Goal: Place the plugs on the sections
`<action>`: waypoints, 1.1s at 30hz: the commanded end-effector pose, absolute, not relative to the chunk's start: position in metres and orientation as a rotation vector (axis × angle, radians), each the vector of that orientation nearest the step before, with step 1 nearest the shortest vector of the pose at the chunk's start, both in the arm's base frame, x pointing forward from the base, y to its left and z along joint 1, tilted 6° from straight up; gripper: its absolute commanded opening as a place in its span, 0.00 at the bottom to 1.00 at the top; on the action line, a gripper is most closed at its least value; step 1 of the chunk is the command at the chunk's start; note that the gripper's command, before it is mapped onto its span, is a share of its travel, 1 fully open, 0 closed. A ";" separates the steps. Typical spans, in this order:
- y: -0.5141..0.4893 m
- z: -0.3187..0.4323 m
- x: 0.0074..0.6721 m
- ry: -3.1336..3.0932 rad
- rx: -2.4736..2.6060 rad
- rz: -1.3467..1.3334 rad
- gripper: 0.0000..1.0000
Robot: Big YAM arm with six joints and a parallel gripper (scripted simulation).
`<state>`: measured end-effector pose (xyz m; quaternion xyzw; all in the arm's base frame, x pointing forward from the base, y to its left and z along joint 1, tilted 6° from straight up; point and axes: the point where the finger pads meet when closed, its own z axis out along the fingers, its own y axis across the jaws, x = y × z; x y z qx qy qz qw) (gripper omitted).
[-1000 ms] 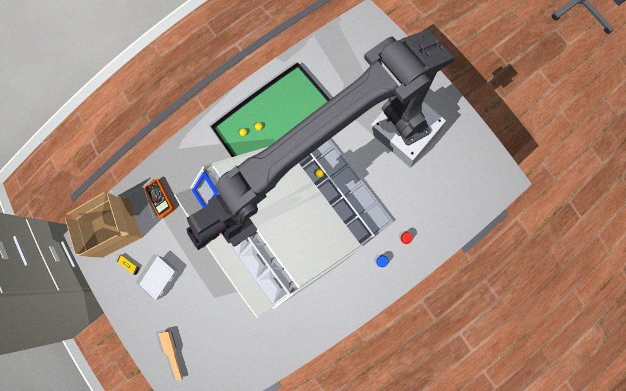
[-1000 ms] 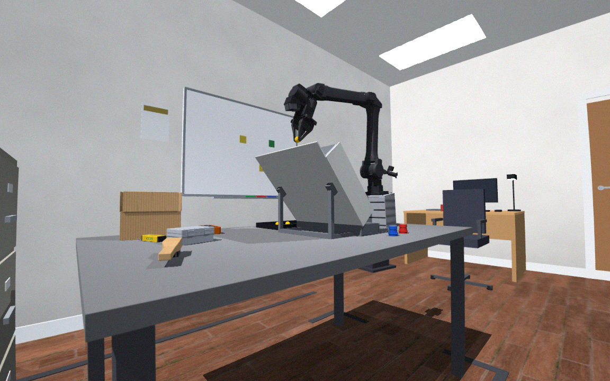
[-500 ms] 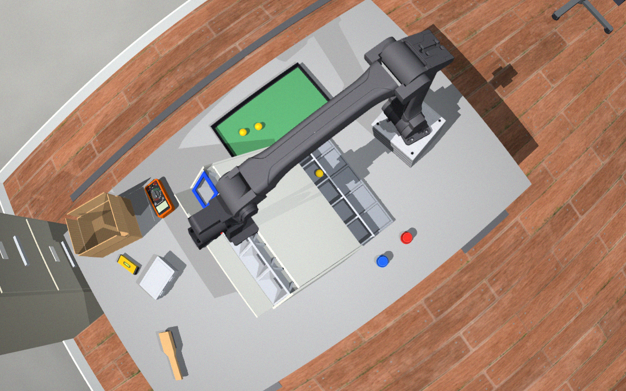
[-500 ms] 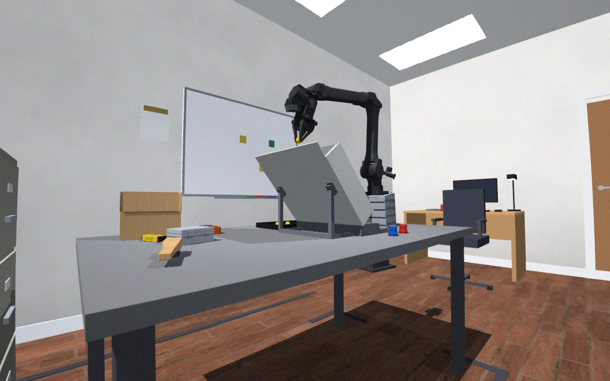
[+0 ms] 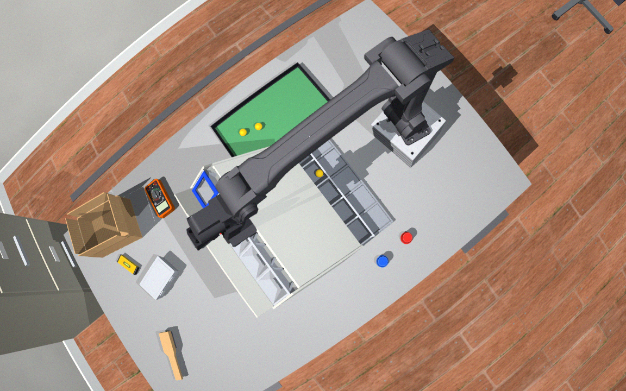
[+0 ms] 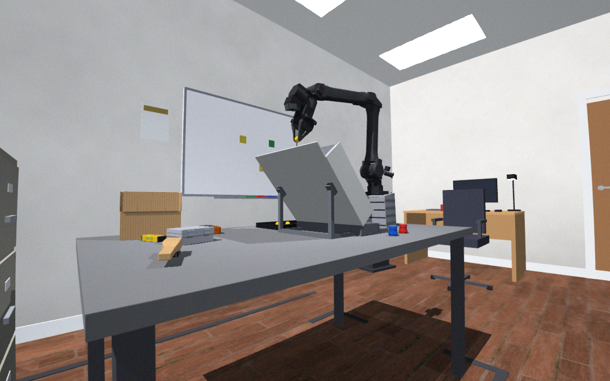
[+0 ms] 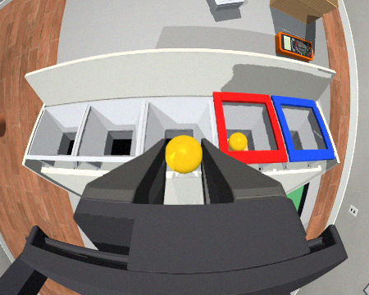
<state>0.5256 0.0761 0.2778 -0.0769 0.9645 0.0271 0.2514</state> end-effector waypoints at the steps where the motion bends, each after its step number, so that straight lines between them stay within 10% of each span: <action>1: 0.083 0.304 0.538 2.584 -0.203 0.080 0.00; 33: 0.090 0.316 0.548 2.581 -0.203 0.082 0.00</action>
